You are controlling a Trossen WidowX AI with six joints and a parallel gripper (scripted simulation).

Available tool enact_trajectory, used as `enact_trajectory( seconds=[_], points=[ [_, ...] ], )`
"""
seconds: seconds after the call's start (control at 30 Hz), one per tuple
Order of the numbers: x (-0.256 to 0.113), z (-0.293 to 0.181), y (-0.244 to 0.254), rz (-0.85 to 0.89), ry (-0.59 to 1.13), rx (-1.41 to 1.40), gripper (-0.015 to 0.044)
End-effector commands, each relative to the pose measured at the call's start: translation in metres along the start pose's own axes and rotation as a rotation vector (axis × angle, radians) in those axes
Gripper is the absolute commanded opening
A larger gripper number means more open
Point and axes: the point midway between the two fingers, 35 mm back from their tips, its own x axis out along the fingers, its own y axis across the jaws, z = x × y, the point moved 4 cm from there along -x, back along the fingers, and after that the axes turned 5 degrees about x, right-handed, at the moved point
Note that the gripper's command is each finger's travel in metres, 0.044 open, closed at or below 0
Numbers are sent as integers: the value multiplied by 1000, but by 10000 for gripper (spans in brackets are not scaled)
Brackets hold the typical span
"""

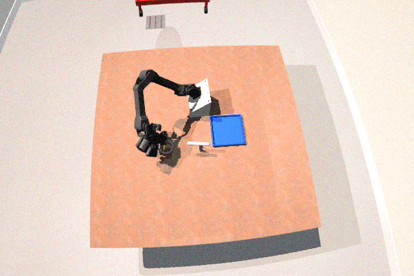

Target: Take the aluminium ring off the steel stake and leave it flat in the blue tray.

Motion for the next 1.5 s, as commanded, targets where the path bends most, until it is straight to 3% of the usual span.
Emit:
enact_trajectory(
  seconds=[0.0,1.1,1.47],
  points=[
    [-11,-2,-3,-15,4,8,0],
    [-44,-1,0,-13,1,4,0],
    [-71,46,-18,-132,-117,86,0]
  ],
)
